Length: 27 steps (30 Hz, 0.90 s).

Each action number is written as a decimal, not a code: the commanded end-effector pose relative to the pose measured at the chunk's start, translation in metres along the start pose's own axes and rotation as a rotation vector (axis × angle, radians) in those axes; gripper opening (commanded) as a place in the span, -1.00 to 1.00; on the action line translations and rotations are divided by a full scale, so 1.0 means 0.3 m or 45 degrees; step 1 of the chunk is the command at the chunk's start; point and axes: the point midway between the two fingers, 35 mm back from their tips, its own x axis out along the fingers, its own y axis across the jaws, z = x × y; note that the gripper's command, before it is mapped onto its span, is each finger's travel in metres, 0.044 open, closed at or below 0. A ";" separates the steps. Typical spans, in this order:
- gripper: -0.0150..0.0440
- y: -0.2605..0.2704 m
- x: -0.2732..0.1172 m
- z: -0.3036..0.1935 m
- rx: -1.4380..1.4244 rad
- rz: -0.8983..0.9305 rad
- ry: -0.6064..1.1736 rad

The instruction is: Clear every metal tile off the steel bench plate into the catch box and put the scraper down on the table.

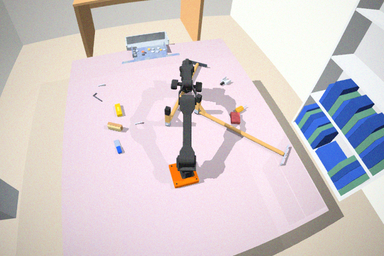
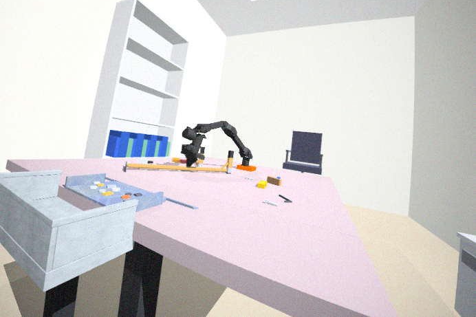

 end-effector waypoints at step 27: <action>-0.49 0.108 0.021 0.010 -0.001 0.007 -0.001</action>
